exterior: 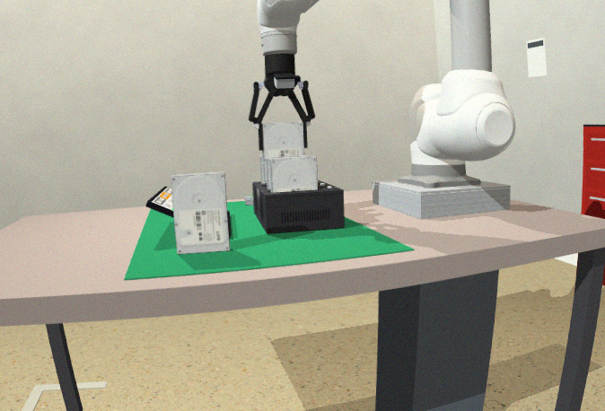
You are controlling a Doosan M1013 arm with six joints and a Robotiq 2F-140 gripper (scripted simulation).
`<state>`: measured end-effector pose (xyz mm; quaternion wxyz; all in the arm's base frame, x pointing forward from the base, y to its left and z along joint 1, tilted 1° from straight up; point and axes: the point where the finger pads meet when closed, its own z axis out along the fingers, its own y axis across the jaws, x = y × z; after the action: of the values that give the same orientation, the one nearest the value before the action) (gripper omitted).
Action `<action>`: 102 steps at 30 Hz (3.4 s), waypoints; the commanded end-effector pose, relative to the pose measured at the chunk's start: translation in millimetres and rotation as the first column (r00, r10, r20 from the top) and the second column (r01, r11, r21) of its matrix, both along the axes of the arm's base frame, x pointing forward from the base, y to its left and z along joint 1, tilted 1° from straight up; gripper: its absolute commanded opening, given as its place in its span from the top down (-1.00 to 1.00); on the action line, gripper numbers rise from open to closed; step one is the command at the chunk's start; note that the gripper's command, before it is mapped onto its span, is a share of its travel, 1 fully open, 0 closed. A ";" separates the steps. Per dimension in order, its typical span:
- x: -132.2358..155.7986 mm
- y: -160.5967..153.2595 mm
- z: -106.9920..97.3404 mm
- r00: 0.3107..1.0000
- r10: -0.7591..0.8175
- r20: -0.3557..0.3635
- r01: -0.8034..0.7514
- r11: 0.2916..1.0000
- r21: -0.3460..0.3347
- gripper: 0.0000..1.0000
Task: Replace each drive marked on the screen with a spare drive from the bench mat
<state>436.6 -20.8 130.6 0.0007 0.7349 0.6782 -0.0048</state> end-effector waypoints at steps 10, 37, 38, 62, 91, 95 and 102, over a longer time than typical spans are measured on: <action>0.4 0.1 0.4 1.000 0.000 0.001 0.000 1.000 0.000 0.80; 0.4 0.0 -5.2 1.000 0.000 0.001 0.000 1.000 0.000 0.80; 0.3 0.0 -5.7 1.000 0.000 0.001 0.000 1.000 0.000 0.80; 0.3 -0.1 -14.8 1.000 0.000 0.001 0.000 1.000 0.000 0.80; 0.3 -0.1 -15.7 1.000 0.000 0.001 0.000 1.000 0.000 0.80; 0.3 -0.1 -15.9 1.000 0.000 0.001 0.000 1.000 0.000 0.80; 0.3 -0.1 -16.5 1.000 0.000 0.001 0.000 1.000 0.000 0.80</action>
<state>436.5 -20.9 113.9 0.0007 0.7349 0.6782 -0.0048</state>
